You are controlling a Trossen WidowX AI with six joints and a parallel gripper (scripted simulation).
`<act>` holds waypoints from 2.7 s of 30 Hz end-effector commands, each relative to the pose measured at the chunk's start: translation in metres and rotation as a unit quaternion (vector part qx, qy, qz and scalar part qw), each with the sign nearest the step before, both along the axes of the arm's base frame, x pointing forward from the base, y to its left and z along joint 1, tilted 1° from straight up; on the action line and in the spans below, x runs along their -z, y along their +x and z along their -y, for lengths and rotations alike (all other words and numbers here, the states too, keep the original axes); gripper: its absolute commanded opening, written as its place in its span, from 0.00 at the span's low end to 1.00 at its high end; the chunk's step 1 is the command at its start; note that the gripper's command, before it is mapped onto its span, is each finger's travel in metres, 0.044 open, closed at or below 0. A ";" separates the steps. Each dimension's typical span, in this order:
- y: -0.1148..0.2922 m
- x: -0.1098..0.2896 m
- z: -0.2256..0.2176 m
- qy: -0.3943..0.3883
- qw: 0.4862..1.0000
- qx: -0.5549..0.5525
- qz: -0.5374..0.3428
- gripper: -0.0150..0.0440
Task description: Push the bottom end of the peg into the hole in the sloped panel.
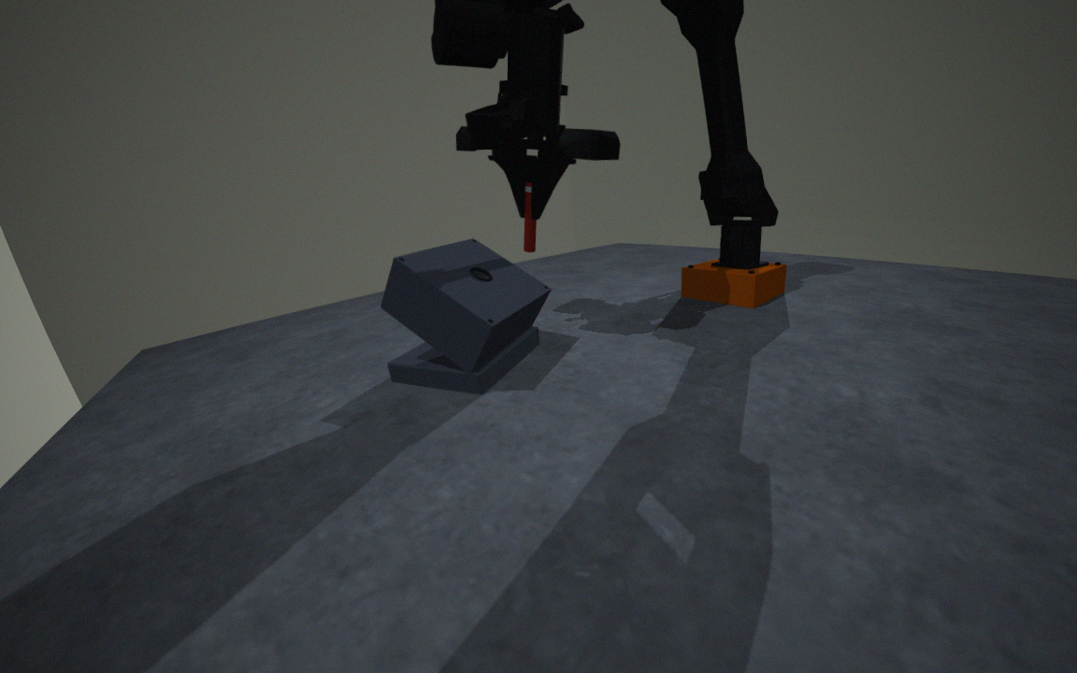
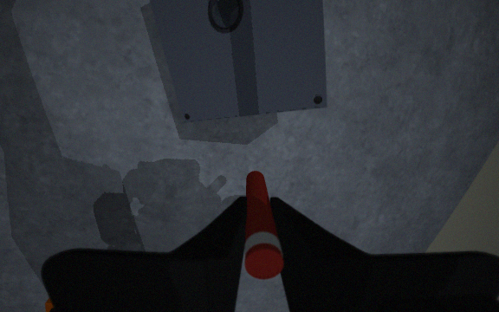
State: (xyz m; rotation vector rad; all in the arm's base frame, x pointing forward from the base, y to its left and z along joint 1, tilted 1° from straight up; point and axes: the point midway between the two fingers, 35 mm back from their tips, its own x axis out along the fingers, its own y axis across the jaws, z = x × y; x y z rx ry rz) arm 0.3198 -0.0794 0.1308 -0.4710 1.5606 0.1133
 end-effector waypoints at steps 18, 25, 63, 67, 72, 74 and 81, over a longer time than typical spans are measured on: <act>0.016 -0.013 -0.021 -0.042 0.996 -0.081 0.004 0.25; 0.020 -0.017 -0.029 -0.055 0.993 -0.107 0.004 0.25; 0.038 -0.038 -0.078 -0.126 0.961 -0.246 0.007 0.25; 0.039 -0.040 -0.083 -0.134 0.956 -0.260 0.008 0.25; 0.041 -0.043 -0.090 -0.143 0.950 -0.277 0.009 0.25; 0.041 -0.044 -0.093 -0.147 0.947 -0.284 0.009 0.25; 0.043 -0.048 -0.103 -0.160 0.938 -0.307 0.010 0.25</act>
